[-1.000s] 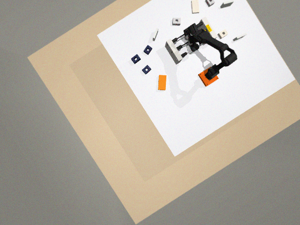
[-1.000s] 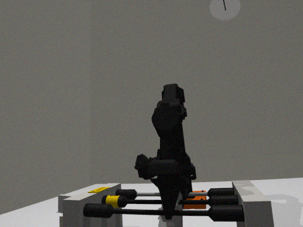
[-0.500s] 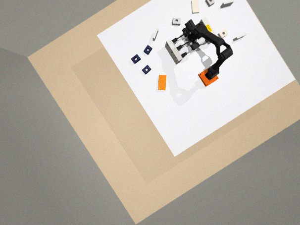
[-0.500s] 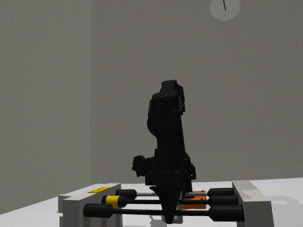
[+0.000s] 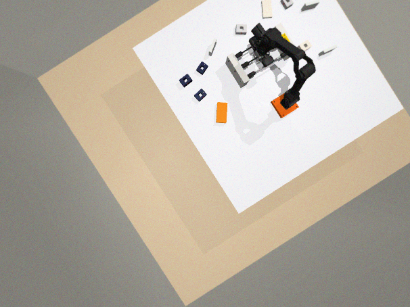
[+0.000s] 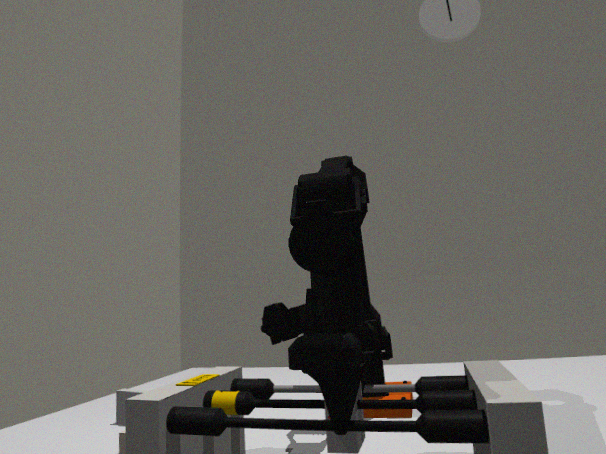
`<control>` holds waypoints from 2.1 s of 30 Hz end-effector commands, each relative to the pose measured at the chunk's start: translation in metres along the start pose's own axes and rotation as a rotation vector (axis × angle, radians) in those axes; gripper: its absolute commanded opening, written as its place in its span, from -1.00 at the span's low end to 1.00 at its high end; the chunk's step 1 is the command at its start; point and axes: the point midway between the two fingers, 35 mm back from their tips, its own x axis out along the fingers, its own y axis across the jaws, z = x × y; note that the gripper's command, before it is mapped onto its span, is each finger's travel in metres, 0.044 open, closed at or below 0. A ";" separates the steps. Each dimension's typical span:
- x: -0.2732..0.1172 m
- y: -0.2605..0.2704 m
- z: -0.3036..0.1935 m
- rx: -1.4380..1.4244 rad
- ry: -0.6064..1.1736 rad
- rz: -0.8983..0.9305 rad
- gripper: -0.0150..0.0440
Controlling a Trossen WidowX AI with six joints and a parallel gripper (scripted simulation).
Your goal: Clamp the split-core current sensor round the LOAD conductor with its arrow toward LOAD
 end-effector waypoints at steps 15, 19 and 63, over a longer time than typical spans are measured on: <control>0.000 -0.007 0.000 0.000 0.000 -0.001 -0.49; 0.001 -0.007 0.000 0.000 0.000 -0.001 -0.49; 0.002 -0.007 0.000 -0.001 0.000 -0.001 0.43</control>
